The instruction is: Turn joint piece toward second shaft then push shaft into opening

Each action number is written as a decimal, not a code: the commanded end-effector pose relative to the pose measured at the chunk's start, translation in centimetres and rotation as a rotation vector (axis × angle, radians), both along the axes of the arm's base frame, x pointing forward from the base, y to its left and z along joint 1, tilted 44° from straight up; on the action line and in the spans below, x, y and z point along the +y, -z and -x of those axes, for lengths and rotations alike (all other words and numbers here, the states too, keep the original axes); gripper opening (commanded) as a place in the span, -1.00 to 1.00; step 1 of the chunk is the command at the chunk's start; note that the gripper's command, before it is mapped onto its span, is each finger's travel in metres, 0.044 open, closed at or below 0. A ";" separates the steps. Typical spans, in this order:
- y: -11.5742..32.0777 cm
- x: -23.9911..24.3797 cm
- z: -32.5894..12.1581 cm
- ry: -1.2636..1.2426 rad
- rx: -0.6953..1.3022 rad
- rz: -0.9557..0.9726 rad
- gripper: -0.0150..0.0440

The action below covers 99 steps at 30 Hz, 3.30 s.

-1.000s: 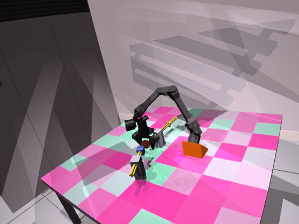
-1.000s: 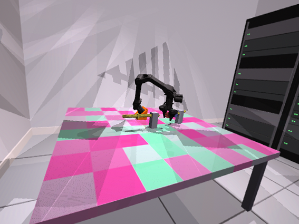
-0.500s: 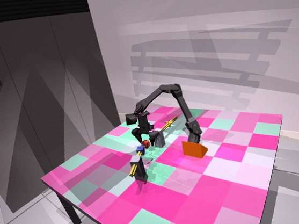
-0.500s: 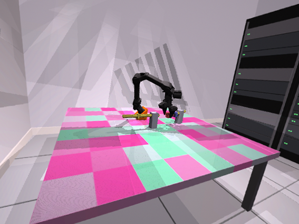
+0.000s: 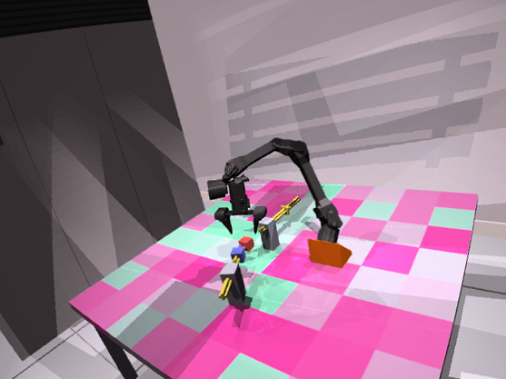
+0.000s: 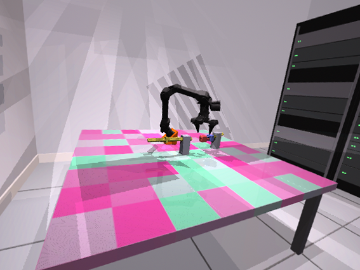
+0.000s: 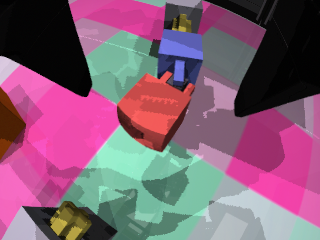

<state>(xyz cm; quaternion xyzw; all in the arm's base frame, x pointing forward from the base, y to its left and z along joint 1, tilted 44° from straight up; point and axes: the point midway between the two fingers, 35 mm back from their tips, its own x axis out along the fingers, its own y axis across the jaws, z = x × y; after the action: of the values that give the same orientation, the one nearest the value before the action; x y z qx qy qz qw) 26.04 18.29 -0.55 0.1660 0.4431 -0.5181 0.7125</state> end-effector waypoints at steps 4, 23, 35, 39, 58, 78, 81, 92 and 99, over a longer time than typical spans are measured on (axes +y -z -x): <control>-1.7 1.9 0.2 -0.201 0.147 0.025 1.00; -6.4 5.5 1.4 -0.637 0.453 0.080 1.00; -6.9 4.2 0.9 -0.508 0.358 0.009 1.00; -7.2 3.0 0.6 -0.400 0.292 -0.050 1.00; -8.2 -2.4 0.2 0.127 -0.003 -0.305 1.00; -8.4 -4.9 0.4 0.397 -0.138 -0.421 1.00; -9.0 -5.6 0.0 0.383 -0.141 -0.419 1.00; -18.8 -16.7 -2.5 0.137 -0.096 -0.325 1.00; -24.3 -23.0 -0.4 -0.005 -0.010 -0.244 1.00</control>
<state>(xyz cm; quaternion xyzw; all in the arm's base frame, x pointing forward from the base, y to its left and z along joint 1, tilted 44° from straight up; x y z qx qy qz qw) 27.99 -1.29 20.57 0.2947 0.4902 -0.4682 0.6735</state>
